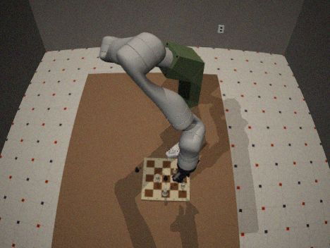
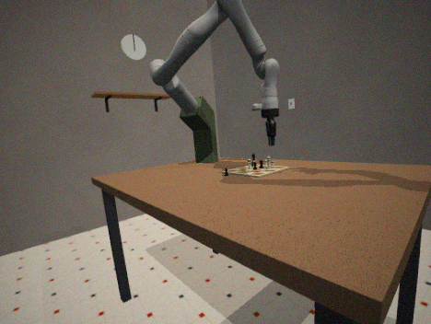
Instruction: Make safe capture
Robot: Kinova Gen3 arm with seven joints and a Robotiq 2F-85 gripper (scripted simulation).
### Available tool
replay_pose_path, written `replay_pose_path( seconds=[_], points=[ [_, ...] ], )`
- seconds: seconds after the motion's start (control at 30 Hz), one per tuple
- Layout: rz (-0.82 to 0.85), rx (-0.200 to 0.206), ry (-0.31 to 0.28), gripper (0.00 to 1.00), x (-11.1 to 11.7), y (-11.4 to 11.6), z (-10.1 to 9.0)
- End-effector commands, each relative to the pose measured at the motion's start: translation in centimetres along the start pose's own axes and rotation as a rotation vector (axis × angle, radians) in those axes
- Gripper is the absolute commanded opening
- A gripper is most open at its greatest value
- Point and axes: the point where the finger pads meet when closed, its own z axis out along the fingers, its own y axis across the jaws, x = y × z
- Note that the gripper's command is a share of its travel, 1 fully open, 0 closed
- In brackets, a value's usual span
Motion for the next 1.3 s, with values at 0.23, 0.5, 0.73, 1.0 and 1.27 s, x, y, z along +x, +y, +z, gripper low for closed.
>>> replay_pose_path(
  seconds=[0.23,0.5,0.73,1.0,1.27],
  points=[
    [-0.004,-0.003,-0.001,1.00,0.0,0.1,-0.6],
    [-0.004,-0.003,-0.001,1.00,0.0,0.1,-0.6],
    [-0.004,-0.003,-0.001,1.00,0.0,0.1,-0.7],
    [-0.004,-0.003,-0.002,1.00,0.0,0.1,-1.6],
    [-0.004,-0.003,-0.002,1.00,0.0,0.1,-5.0]
  ],
)
